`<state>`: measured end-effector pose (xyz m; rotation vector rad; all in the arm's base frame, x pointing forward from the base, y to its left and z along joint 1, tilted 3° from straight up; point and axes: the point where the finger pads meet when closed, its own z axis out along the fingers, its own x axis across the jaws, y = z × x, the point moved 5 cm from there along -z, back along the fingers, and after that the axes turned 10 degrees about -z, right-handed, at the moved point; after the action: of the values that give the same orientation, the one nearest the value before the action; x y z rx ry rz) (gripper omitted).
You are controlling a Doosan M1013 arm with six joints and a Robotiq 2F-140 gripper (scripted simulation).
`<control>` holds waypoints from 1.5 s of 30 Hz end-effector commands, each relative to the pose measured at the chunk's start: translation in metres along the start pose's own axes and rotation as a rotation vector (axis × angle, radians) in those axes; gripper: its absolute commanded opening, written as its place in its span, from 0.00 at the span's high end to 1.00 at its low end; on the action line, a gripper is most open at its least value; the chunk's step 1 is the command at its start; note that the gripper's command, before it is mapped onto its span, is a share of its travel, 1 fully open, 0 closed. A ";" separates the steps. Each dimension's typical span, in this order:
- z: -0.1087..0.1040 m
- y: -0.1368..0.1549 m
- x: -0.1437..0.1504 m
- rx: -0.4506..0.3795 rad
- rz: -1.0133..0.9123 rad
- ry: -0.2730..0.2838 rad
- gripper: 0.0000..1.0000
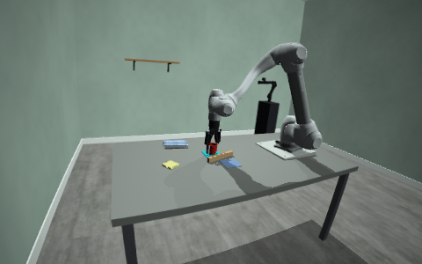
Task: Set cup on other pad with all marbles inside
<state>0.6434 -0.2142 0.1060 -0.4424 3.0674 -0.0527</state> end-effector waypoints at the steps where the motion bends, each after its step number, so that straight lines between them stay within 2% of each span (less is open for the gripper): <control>1: 0.000 0.000 0.000 0.000 0.000 0.000 0.51; 8: 0.000 0.000 0.000 0.000 0.000 0.000 0.51; 9: 0.000 0.000 0.000 0.000 0.000 0.000 0.41; 45: 0.000 0.000 0.000 0.000 0.000 0.000 0.41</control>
<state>0.6433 -0.2139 0.1055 -0.4424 3.0674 -0.0527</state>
